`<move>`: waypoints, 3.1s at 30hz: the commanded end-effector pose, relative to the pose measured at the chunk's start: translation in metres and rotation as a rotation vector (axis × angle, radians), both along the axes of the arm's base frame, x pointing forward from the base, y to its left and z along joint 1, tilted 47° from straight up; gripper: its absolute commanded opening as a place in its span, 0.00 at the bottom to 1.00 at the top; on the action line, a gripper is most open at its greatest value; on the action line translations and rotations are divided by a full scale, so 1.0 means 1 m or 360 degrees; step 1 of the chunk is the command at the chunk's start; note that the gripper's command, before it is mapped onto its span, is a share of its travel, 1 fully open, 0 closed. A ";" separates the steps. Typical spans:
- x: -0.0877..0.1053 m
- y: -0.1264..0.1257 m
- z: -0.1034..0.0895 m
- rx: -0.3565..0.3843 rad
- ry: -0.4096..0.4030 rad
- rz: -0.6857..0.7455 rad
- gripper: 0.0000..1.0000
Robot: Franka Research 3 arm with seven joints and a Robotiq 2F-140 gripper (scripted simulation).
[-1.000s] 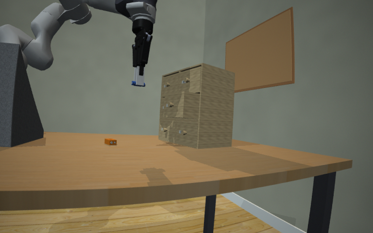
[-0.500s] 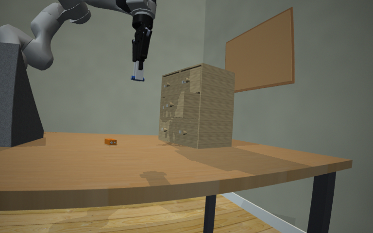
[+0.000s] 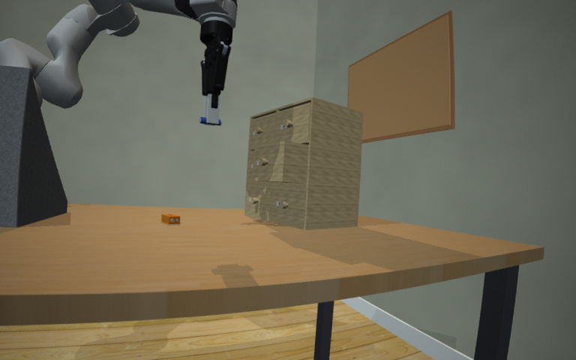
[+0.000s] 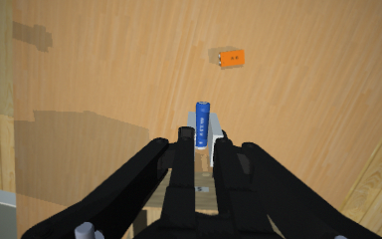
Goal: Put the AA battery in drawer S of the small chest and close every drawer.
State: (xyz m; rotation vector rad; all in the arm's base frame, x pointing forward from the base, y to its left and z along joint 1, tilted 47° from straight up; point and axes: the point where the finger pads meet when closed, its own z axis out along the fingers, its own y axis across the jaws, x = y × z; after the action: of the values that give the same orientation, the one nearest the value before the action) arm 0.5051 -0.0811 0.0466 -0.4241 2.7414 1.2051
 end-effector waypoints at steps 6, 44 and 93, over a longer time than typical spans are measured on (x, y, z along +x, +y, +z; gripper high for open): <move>0.000 -0.001 -0.001 0.0056 -0.0151 -0.0131 0.06; -0.018 0.004 -0.014 0.0504 -0.1093 -0.1158 0.06; 0.009 0.013 -0.010 0.0573 -0.1237 -0.1314 0.06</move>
State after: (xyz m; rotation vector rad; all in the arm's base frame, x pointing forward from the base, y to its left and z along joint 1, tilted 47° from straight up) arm 0.5064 -0.0690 0.0370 0.2385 1.6828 0.9763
